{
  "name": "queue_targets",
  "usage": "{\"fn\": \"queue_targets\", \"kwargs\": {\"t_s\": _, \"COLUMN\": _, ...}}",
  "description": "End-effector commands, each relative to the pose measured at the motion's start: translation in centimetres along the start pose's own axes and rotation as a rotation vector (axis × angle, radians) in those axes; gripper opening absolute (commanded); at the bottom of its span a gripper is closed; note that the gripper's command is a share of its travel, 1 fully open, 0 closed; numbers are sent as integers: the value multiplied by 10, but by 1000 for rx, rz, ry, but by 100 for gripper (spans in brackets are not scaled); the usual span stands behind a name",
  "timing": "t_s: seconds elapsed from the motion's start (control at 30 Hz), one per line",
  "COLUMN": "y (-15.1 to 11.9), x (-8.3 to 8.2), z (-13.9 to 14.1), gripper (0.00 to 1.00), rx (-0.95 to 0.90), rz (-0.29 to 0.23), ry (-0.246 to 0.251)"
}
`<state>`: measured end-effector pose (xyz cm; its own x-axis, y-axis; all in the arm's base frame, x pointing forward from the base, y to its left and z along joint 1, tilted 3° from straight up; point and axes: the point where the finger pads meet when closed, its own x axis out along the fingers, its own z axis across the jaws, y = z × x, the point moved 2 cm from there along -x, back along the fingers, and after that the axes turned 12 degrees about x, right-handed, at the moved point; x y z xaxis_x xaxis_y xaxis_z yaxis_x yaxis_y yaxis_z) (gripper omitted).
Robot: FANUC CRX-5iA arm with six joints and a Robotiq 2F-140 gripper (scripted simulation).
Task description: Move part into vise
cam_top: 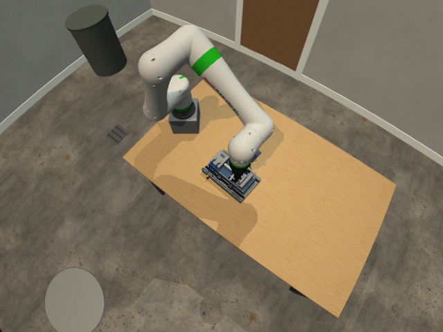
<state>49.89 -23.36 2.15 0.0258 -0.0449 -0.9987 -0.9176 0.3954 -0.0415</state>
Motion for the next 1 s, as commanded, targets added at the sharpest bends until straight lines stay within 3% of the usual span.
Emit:
{"fn": "queue_targets", "kwargs": {"t_s": 0.0, "y": 0, "x": 0, "z": 1, "gripper": 0, "rx": 0, "rz": 0, "ry": 0}}
{"fn": "queue_targets", "kwargs": {"t_s": 0.97, "y": 1, "x": 0, "z": 8, "gripper": 0, "rx": 0, "rz": 0, "ry": 0}}
